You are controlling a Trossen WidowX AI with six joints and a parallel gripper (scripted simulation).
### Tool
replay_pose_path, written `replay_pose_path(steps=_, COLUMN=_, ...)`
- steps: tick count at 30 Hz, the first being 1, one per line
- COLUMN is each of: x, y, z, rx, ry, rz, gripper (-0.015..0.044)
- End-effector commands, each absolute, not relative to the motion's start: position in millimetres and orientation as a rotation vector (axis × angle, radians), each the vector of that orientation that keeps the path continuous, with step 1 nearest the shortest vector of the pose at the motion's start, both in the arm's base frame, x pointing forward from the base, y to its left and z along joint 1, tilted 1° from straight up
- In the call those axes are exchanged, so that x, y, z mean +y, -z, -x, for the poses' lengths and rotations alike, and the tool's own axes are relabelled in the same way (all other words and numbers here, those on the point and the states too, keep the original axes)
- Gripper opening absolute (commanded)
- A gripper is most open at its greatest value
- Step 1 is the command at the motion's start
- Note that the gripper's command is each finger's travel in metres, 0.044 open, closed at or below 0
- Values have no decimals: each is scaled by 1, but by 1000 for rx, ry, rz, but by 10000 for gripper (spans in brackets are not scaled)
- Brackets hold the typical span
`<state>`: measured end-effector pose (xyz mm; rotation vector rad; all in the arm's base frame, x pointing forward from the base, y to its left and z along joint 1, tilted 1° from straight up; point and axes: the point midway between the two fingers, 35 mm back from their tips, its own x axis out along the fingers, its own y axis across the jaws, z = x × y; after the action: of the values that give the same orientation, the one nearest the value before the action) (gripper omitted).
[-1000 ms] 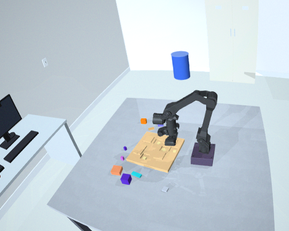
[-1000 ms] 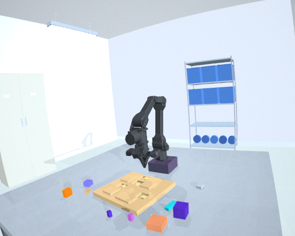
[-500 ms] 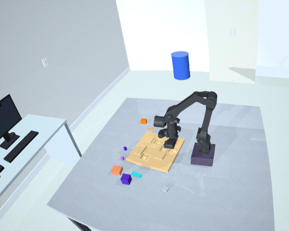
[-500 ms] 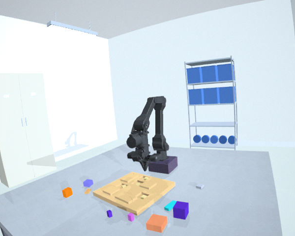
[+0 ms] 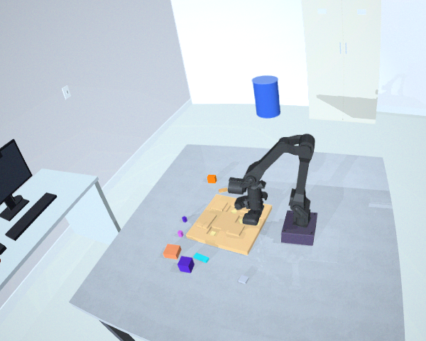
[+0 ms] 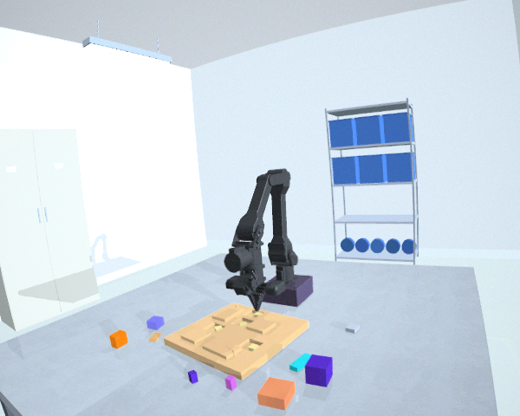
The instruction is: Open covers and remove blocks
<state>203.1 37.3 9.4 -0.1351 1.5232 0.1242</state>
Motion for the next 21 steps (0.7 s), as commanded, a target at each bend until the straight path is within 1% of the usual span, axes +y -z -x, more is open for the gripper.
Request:
replay_pose_path(steps=1, x=36, y=-3, z=-201, rx=1535, ry=-124, rz=141, gripper=0)
replay_pose_path(steps=21, x=34, y=2, z=-205, rx=1535, ry=-124, rz=141, gripper=0)
